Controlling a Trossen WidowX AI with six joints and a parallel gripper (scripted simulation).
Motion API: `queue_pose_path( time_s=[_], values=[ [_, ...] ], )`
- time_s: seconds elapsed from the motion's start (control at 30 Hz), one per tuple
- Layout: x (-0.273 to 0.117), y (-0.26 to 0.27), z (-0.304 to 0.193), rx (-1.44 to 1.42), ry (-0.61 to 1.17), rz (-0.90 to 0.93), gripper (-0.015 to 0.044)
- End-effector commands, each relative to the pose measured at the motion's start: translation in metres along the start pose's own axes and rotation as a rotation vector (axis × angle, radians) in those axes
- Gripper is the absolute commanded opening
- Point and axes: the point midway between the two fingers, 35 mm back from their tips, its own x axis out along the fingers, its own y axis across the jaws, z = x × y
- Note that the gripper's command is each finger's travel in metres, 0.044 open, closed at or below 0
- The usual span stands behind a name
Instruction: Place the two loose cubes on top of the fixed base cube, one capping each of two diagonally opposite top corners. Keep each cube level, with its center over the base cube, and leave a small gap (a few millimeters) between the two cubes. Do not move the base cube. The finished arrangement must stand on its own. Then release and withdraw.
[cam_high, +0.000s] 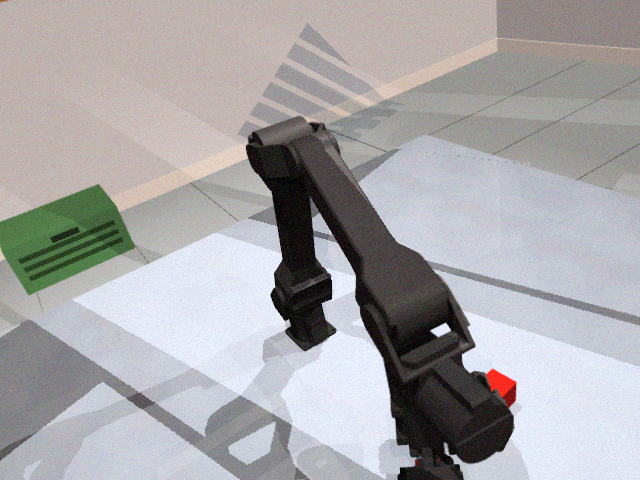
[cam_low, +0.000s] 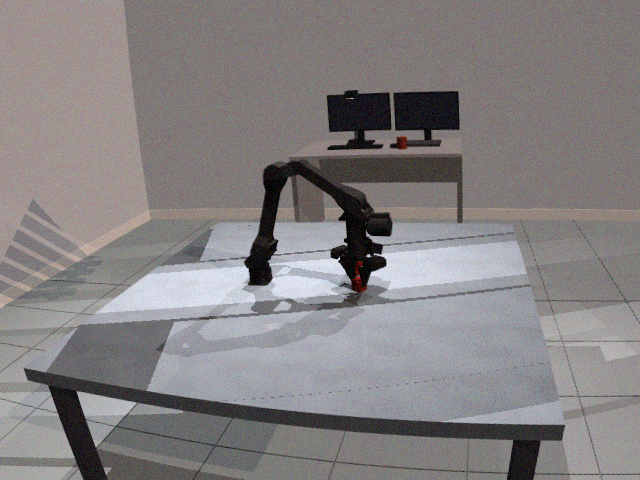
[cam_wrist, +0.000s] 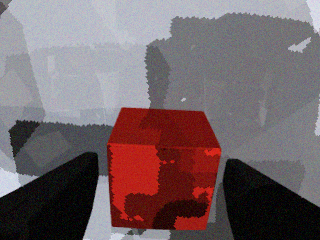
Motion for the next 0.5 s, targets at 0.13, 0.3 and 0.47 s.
queue_pose_path(
  time_s=[0.13, 0.3, 0.47],
  values=[
    [0.001, 0.0, 0.0, -0.004, 0.003, 0.002, 0.0105],
    [-0.012, -0.002, 0.001, -0.004, 0.003, 0.002, 0.0105],
    [-0.028, -0.004, 0.002, -0.004, 0.003, 0.002, 0.0105]
  ],
)
